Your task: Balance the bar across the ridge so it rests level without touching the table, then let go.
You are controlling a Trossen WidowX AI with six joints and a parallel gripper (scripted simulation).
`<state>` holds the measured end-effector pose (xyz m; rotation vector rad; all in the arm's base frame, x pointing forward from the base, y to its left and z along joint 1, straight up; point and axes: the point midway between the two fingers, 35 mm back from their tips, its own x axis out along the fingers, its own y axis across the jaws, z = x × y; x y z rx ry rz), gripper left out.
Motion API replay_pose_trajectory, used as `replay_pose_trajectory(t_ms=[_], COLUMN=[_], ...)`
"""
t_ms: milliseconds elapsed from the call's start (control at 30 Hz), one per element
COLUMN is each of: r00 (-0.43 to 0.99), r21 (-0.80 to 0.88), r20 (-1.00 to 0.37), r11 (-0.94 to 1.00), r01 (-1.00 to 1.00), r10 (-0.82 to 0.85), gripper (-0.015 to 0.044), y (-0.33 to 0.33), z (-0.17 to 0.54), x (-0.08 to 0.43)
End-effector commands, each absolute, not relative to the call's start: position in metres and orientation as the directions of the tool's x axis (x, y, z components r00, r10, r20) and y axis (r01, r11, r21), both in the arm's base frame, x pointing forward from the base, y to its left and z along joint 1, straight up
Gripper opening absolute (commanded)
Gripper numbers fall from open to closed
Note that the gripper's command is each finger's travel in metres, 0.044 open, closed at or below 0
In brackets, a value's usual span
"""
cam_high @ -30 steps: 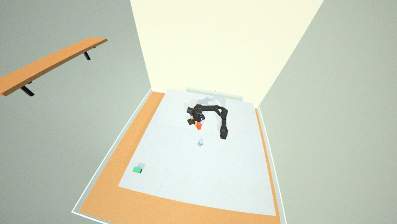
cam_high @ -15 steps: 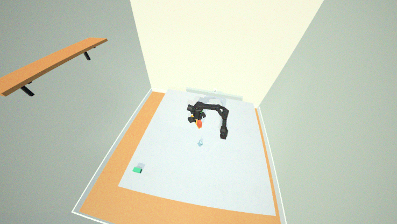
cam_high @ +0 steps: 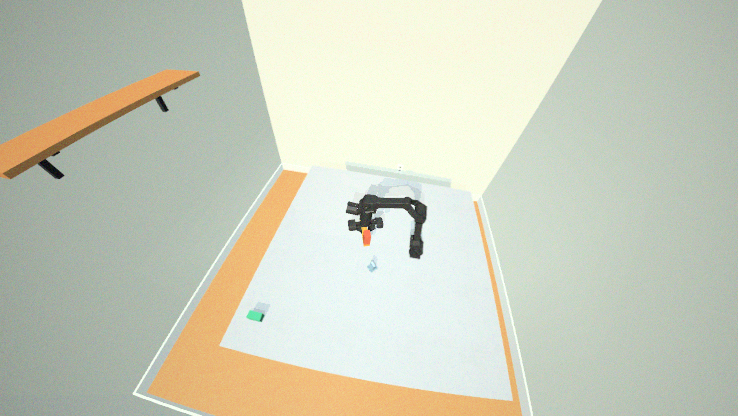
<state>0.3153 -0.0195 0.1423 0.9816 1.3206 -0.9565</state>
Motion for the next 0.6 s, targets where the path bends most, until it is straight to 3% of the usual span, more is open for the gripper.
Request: replay_pose_trajectory(t_ms=[0,567], r00=[0.028,0.026], r21=[0.027,0.023], r20=[-1.0,-1.0], r11=[0.206,-0.292], r01=[0.978,0.956], r10=[-0.001,0.005], gripper=[0.0,0.0], y=[-0.006,0.055], z=[0.144,0.144], x=[0.311,0.284])
